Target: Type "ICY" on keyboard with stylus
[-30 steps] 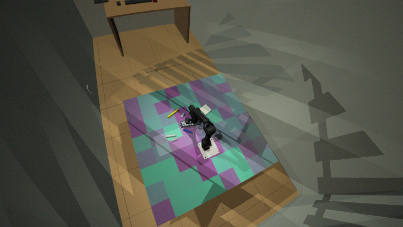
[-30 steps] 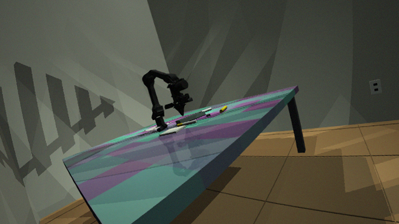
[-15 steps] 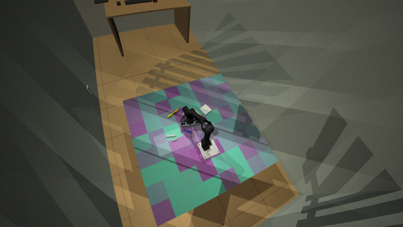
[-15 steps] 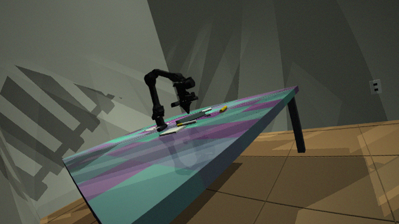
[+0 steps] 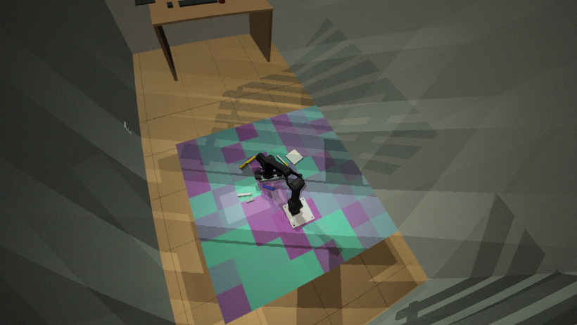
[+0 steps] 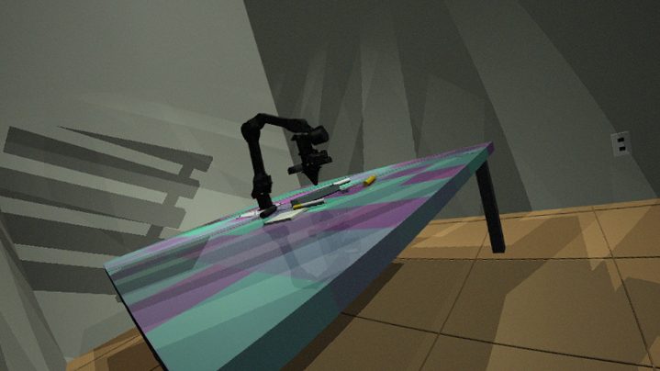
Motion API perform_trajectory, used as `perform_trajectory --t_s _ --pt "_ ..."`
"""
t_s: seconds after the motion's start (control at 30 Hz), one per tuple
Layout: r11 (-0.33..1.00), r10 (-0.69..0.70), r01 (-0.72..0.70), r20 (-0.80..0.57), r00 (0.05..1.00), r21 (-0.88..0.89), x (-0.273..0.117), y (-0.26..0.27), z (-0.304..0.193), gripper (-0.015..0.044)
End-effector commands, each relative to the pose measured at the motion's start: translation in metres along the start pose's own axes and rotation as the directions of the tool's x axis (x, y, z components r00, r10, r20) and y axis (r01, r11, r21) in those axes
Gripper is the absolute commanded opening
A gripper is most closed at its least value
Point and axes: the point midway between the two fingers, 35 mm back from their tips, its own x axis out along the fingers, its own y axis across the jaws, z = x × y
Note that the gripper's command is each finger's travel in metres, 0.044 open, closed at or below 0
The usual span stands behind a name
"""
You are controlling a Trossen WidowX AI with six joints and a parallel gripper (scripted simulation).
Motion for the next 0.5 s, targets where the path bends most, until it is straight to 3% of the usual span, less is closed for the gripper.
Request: perform_trajectory --t_s 0.0,0.4,0.47 --pt "1.000 0.010 -0.010 0.017 1.000 0.004 -0.043 0.002 0.003 0.0000" --pt "1.000 0.015 -0.015 0.025 1.000 0.000 -0.048 0.002 0.003 0.0000" --pt "1.000 0.014 -0.014 0.024 1.000 0.000 -0.048 0.002 0.003 0.0053"
